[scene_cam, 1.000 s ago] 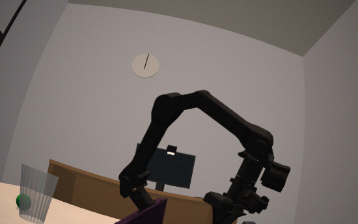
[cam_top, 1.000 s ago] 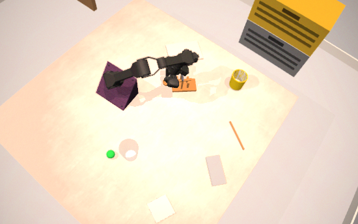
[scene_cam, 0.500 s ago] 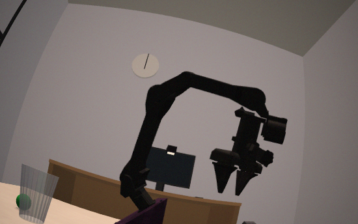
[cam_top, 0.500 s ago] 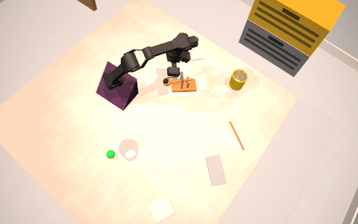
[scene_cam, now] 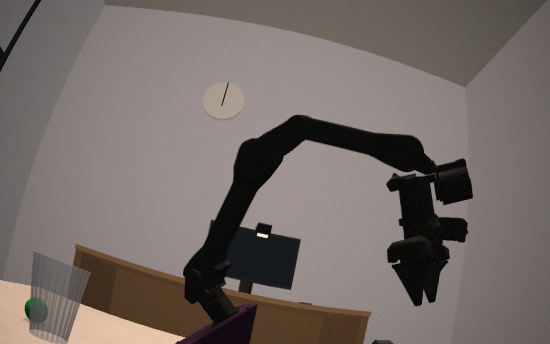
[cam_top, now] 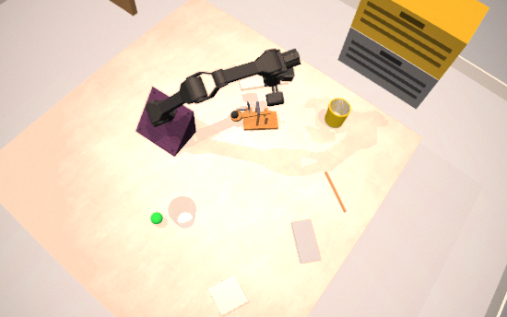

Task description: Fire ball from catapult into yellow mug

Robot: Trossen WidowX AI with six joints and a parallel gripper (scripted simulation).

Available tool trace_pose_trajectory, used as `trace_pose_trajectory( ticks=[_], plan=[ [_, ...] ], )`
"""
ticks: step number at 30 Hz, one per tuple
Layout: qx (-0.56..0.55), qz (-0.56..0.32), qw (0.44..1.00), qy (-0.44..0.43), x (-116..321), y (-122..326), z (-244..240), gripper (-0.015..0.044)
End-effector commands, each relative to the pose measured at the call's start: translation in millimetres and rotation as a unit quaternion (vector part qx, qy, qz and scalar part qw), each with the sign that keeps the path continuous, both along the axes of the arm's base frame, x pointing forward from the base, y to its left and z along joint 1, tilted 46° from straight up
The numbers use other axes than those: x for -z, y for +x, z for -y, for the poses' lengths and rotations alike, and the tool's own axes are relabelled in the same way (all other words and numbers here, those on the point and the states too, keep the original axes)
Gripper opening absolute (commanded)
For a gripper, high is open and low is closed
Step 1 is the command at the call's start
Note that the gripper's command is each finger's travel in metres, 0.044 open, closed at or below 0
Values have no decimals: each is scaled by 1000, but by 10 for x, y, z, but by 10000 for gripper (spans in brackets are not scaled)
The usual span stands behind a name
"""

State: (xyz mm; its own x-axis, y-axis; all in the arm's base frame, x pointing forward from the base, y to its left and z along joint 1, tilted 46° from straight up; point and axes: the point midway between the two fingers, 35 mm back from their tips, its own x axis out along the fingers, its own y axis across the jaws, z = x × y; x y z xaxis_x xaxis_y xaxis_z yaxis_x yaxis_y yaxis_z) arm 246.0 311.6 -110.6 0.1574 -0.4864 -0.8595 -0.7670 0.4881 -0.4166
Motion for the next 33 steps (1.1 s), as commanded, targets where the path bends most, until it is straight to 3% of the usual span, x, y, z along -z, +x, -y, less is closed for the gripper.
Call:
trace_pose_trajectory(
  ticks=[1, 16, 33],
  plan=[
    [-37, 25, 998, 46, 109, 258, -255, 440],
    [-166, 159, 954, 194, -9, 1102, -1180, 440],
    [-171, 166, 951, 199, -26, 1136, -1215, 440]
  ],
)
